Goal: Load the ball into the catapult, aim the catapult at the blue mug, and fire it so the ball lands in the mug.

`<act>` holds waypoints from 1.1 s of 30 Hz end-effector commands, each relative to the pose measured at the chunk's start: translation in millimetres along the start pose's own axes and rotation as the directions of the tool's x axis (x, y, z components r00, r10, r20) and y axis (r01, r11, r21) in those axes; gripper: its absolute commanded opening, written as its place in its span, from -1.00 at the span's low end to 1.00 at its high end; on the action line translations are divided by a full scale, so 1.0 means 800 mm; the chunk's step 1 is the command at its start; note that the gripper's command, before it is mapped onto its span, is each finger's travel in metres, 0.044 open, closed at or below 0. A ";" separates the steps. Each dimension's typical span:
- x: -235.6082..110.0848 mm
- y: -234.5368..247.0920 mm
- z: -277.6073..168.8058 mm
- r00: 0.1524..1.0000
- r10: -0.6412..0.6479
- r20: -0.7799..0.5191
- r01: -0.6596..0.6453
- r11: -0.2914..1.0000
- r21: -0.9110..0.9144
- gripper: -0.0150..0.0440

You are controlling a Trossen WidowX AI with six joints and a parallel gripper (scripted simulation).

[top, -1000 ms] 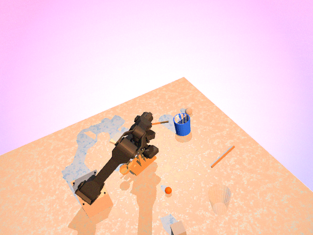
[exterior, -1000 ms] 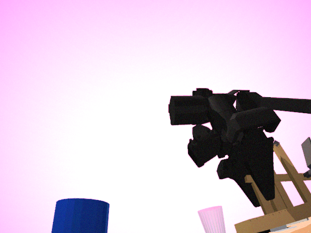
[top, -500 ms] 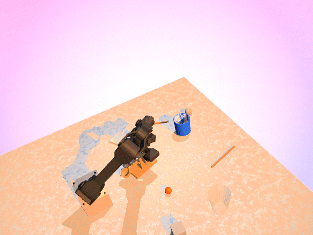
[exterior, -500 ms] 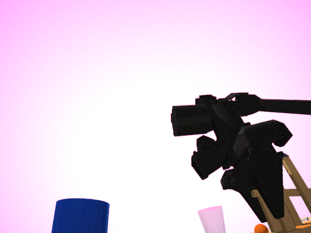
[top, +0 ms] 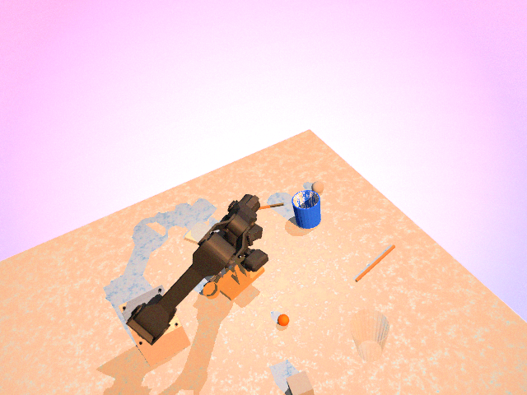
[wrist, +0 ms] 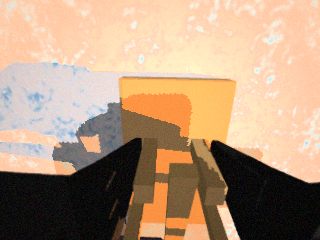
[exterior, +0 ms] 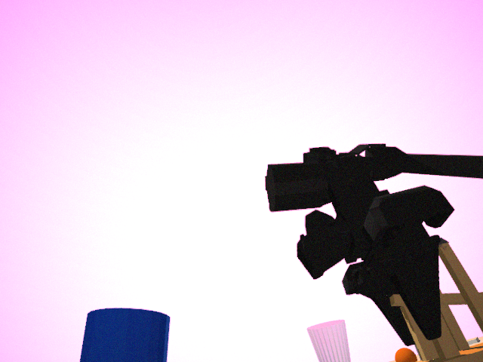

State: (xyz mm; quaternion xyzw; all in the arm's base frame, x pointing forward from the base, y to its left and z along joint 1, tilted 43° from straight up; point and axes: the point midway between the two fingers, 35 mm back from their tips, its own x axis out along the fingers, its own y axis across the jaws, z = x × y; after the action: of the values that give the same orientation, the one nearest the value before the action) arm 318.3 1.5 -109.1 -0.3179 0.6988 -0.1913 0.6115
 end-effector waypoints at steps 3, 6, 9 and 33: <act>-0.001 0.000 0.001 1.000 0.000 0.001 0.000 1.000 0.003 0.67; -0.013 0.000 0.003 1.000 0.002 0.002 -0.002 1.000 0.003 0.93; -0.073 0.002 0.005 1.000 0.006 0.003 -0.006 1.000 0.001 1.00; -0.128 -0.072 0.008 0.999 0.031 0.020 -0.032 0.997 0.072 0.56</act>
State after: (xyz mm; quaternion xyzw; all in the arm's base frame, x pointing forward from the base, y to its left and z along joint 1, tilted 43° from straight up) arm 335.0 81.9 -10.2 -0.3117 0.6893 -0.1805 0.6285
